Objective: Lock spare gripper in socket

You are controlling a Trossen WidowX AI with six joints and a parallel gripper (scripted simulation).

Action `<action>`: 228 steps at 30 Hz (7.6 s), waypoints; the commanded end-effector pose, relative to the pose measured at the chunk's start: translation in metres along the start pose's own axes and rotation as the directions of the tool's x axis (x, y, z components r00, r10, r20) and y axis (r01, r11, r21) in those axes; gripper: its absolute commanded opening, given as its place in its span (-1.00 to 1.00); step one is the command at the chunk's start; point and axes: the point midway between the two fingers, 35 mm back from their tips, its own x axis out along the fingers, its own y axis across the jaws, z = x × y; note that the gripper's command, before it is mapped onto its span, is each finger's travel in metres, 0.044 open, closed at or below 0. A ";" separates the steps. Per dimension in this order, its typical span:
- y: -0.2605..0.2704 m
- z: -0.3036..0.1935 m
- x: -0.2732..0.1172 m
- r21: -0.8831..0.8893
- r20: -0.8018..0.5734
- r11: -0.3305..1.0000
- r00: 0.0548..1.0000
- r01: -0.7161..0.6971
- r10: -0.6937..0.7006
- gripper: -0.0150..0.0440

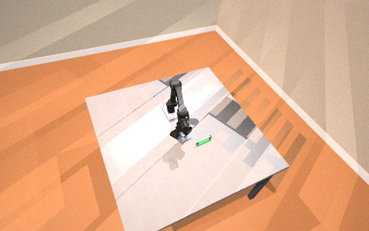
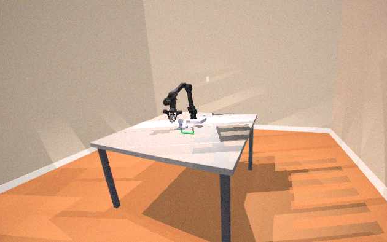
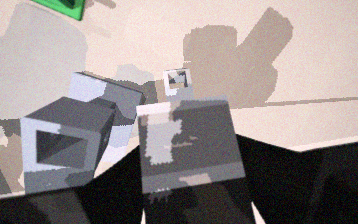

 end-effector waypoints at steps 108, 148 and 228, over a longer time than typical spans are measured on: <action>0.093 0.012 -0.043 -0.880 -0.324 0.470 0.633 0.072 -0.703 -0.49; 0.095 0.014 -0.025 -0.877 -0.326 0.474 0.636 0.072 -0.700 0.58; 0.074 -0.011 -0.143 -0.930 -0.153 0.339 0.689 0.143 -0.709 1.00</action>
